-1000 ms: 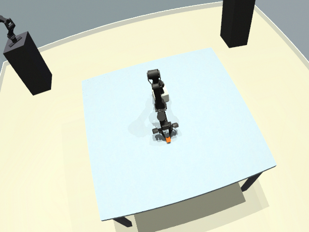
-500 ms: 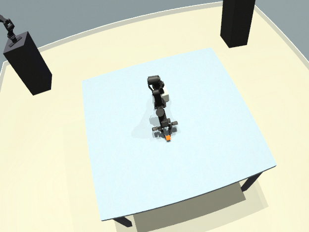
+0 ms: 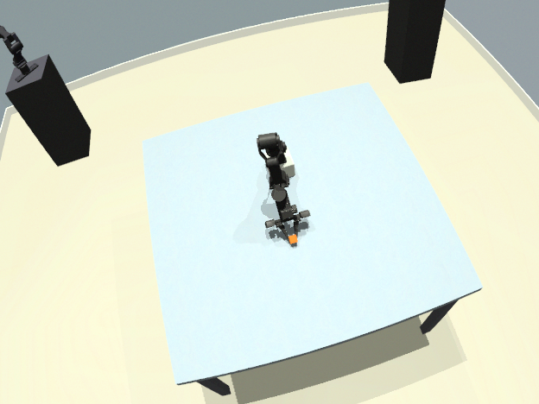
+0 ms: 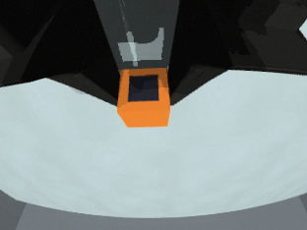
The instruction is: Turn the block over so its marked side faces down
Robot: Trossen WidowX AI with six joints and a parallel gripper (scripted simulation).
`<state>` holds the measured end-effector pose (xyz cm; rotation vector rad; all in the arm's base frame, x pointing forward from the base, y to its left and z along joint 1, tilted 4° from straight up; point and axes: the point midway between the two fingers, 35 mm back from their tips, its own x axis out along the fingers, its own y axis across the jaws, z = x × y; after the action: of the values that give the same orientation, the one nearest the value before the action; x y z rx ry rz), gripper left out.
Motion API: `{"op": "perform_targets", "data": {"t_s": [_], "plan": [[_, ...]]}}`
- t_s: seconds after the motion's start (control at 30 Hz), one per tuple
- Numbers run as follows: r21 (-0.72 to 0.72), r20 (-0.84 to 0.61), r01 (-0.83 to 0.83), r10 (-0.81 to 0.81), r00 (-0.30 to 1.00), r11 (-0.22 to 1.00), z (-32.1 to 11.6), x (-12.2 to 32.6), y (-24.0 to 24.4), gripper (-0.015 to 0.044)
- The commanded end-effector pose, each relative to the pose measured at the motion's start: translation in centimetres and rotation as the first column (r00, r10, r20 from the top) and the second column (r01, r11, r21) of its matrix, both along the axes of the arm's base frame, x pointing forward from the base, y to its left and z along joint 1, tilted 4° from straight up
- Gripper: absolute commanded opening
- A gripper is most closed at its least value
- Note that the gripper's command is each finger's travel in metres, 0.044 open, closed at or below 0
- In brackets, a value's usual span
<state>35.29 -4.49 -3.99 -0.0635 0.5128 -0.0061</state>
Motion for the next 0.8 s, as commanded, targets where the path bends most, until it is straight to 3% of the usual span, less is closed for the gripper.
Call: {"op": "perform_targets", "data": {"t_s": [0.0,0.57,0.77], "plan": [[-0.001,0.001,-0.007,0.007,1.000,1.000,0.00,-0.02,0.08,0.0000],[-0.001,0.001,-0.007,0.007,1.000,1.000,0.00,-0.02,0.08,0.0440],[-0.001,0.001,-0.007,0.007,1.000,1.000,0.00,-0.02,0.08,0.0440]]}}
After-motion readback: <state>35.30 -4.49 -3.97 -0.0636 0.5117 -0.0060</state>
